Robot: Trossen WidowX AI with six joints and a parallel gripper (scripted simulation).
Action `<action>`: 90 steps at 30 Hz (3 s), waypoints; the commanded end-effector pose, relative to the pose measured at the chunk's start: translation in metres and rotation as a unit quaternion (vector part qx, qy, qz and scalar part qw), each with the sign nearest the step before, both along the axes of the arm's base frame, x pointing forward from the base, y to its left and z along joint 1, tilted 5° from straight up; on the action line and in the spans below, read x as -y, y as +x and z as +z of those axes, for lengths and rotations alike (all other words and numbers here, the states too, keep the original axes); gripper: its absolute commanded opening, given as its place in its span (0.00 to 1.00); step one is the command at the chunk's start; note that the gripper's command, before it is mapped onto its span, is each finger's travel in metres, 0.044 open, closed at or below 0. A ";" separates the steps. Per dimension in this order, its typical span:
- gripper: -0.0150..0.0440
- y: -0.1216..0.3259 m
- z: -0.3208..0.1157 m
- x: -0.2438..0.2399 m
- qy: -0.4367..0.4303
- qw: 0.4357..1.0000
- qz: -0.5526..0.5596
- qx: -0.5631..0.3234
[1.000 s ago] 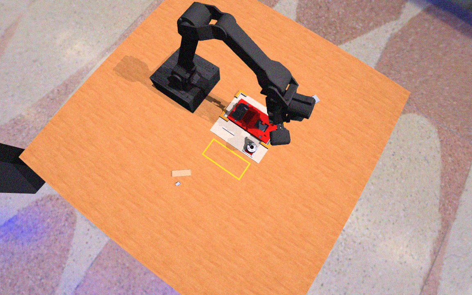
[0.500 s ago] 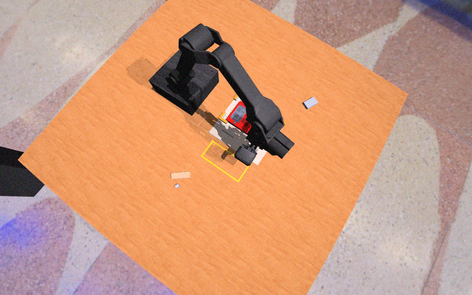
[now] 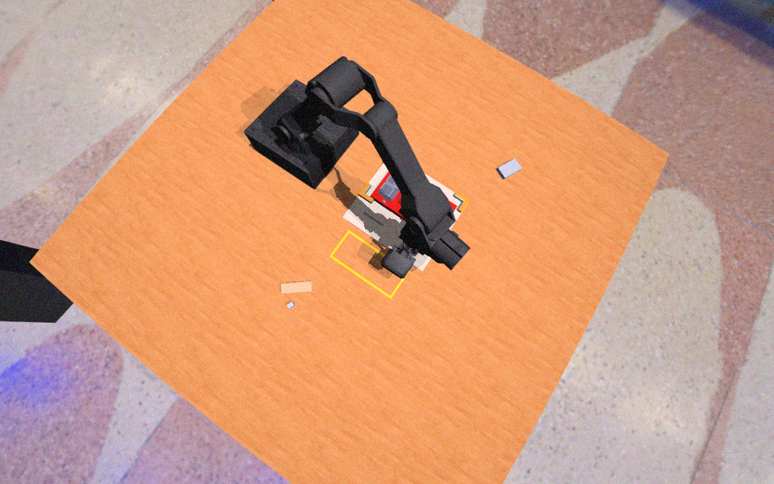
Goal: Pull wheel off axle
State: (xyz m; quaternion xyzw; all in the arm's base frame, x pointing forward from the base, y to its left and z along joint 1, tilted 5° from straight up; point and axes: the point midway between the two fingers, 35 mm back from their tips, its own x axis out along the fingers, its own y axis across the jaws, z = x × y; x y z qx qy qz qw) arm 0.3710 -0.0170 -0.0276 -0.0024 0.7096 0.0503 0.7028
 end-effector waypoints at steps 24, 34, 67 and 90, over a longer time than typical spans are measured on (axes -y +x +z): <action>0.25 -0.001 -0.002 0.000 0.000 1.000 0.000 -0.002; 0.25 -0.001 0.001 0.000 0.001 1.000 -0.001 -0.001; 0.25 -0.001 0.012 0.001 0.001 1.000 -0.001 -0.001; 0.25 -0.001 0.020 0.002 0.002 1.000 -0.002 0.000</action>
